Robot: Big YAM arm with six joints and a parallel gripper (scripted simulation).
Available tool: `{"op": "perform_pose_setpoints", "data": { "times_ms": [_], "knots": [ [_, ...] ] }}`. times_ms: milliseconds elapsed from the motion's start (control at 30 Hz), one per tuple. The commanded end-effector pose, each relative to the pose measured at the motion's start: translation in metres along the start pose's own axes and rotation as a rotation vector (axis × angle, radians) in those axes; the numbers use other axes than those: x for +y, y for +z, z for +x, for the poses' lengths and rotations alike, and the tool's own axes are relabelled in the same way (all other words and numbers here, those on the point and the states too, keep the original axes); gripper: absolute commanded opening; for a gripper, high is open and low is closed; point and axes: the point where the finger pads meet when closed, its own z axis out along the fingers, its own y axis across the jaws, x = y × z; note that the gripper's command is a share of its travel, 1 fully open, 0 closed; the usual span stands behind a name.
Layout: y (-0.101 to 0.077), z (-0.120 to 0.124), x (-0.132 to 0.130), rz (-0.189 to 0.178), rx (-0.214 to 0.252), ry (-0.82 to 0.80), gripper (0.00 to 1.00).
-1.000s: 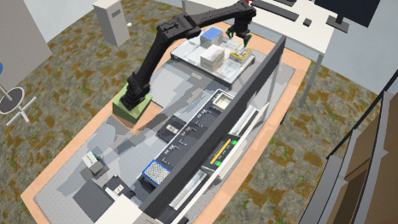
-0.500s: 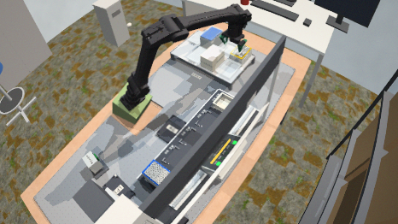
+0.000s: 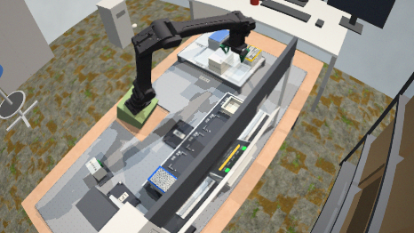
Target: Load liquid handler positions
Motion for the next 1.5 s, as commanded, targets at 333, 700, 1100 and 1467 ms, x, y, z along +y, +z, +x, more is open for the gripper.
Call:
{"op": "perform_pose_setpoints", "data": {
  "times_ms": [333,700,1100,1467],
  "knots": [
    [-0.015,0.051,-0.011,0.017,-0.053,0.0,0.0],
    [-0.013,0.098,-0.011,0.015,-0.043,-0.004,0.0],
    [-0.013,0.099,0.002,0.011,-0.041,-0.011,0.0],
    [-0.03,0.085,0.035,0.022,-0.082,0.006,0.0]
  ]
}}
